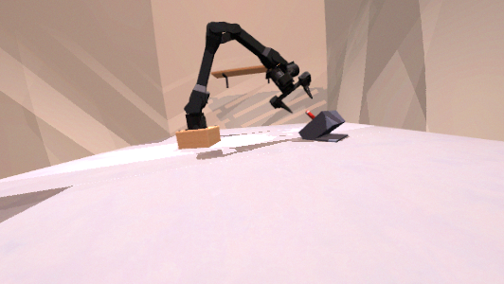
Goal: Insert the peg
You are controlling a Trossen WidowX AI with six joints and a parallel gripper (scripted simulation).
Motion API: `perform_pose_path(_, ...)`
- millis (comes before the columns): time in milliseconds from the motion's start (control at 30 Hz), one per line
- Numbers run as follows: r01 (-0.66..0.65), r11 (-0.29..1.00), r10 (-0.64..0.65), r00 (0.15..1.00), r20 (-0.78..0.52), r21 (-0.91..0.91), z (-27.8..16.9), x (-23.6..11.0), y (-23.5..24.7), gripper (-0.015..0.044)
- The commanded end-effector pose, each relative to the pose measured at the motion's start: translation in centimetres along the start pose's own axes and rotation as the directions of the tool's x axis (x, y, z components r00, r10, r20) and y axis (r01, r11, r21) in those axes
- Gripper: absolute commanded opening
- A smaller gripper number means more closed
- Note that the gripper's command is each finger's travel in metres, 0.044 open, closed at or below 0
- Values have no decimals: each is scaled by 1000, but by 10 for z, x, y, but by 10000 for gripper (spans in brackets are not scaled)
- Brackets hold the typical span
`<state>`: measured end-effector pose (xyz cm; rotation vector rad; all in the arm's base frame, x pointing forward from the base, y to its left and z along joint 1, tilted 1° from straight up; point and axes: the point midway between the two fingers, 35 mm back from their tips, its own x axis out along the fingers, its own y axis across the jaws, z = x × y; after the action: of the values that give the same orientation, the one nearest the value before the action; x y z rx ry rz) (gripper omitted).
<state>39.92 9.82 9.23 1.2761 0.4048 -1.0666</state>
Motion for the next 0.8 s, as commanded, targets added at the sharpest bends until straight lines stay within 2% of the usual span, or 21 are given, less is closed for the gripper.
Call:
perform_pose_path(0, -10, 1000, 10, 1000, -4, 9, 0, -13, 2, 440)
perform_pose_path(433, -9, 1000, 9, 1000, -5, 8, -1, -35, -3, 440)
perform_pose_path(767, -9, 1000, 9, 1000, -5, 8, -1, -37, -3, 440)
